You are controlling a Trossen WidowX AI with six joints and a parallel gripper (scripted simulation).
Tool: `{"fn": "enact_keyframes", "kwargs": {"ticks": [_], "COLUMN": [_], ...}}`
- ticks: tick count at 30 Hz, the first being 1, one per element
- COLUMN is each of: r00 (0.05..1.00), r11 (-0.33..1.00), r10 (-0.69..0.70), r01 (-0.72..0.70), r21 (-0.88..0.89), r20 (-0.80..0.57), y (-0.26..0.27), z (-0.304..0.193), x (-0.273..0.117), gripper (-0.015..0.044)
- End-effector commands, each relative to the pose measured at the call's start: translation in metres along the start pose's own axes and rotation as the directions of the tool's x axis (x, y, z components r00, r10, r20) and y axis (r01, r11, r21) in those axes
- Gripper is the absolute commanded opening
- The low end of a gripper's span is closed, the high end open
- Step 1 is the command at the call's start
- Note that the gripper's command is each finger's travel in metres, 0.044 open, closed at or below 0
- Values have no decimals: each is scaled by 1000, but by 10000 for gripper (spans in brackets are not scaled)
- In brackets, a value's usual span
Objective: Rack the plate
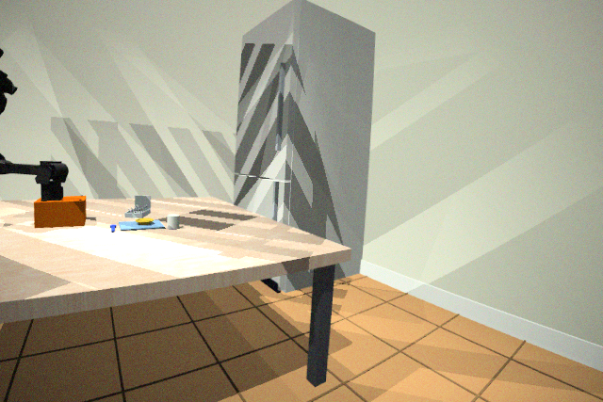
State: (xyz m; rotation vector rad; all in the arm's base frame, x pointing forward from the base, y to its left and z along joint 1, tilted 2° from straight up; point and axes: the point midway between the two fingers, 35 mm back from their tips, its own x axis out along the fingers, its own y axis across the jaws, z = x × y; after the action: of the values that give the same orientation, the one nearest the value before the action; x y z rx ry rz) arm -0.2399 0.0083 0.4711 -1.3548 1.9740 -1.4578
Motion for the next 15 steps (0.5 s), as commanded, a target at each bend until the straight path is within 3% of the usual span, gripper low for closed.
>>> {"fn": "enact_keyframes", "kwargs": {"ticks": [1, 15], "r00": [1000, 978], "r11": [1000, 981], "r10": [-2, -169], "r01": [2, 154], "r21": [3, 121], "r20": [1, 125], "y": [-1, -83], "z": [1, 73], "x": [0, 18], "gripper": [400, 400]}}
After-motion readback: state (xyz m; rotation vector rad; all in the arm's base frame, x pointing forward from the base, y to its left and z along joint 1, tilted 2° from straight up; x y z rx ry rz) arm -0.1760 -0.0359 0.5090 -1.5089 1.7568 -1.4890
